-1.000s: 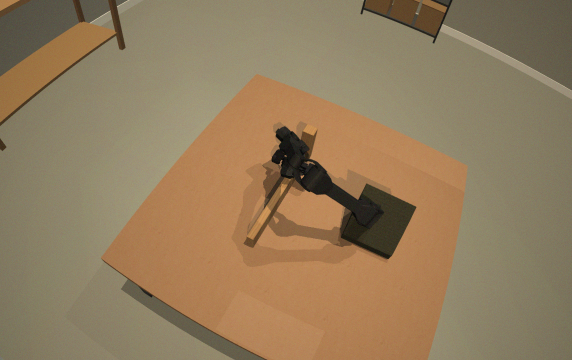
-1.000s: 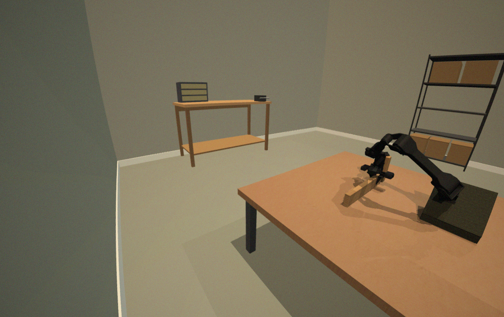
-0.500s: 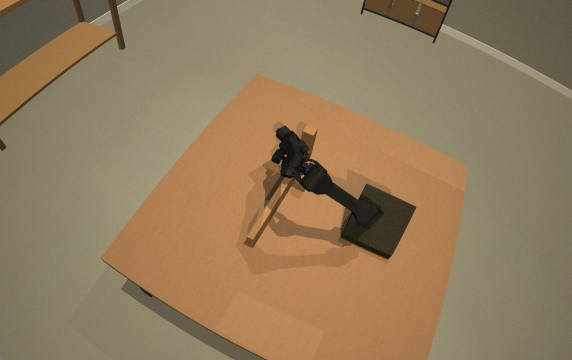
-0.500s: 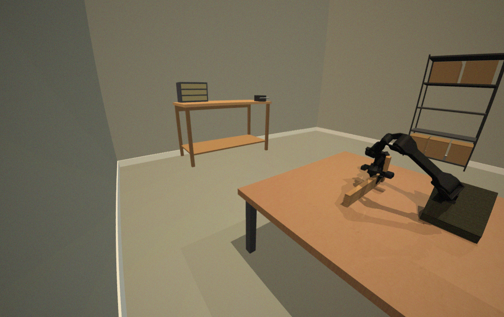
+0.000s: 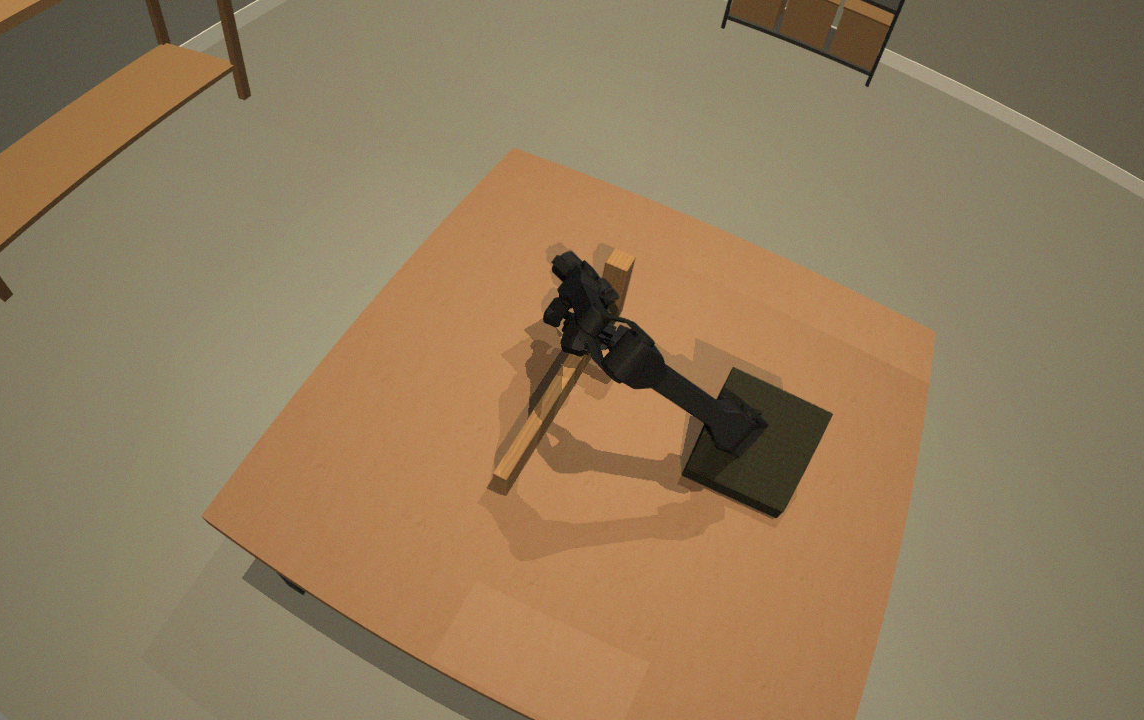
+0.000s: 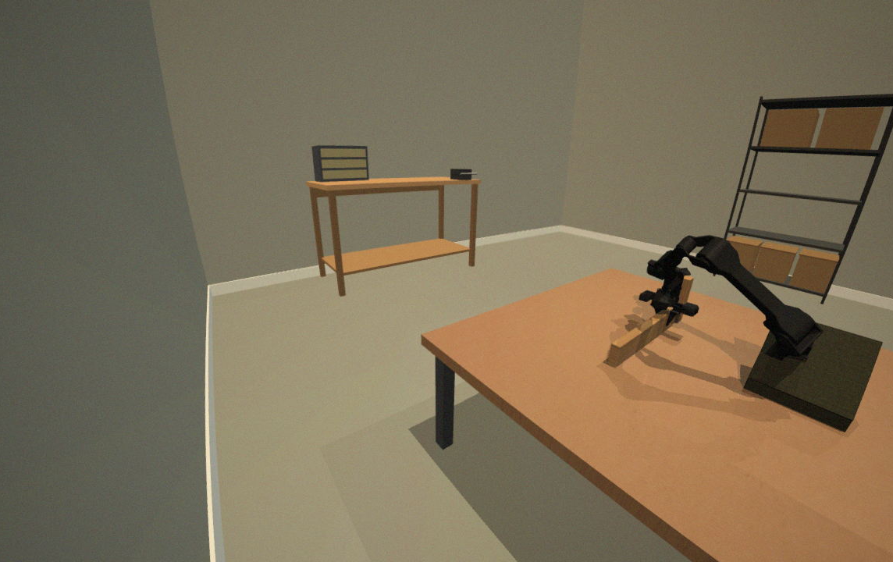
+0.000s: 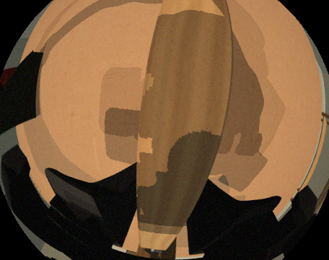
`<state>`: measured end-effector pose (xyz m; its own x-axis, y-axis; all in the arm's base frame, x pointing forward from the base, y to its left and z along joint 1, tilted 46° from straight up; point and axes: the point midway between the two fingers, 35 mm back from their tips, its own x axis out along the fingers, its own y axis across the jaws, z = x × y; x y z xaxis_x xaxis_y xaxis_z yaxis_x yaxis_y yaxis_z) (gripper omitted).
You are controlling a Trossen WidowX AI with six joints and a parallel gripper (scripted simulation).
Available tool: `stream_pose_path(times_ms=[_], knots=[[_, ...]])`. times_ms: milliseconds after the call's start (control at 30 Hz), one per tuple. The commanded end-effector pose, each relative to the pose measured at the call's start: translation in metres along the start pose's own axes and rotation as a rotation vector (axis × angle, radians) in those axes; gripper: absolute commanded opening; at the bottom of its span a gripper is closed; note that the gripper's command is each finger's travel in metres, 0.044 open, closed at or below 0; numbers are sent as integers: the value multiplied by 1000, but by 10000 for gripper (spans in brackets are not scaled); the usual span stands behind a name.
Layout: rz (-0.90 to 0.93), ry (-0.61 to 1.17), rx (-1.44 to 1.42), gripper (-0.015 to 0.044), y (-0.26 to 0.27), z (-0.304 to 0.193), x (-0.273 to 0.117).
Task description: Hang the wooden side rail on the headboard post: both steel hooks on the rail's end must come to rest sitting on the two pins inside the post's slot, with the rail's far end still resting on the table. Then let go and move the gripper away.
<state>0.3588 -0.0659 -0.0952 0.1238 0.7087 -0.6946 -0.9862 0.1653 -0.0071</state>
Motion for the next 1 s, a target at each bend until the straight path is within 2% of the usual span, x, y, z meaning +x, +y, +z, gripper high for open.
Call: stream_pose_path(times_ms=[0, 967], knots=[[-18, 2, -4, 0, -3, -2, -8], [-18, 3, -4, 0, -3, -2, -13]])
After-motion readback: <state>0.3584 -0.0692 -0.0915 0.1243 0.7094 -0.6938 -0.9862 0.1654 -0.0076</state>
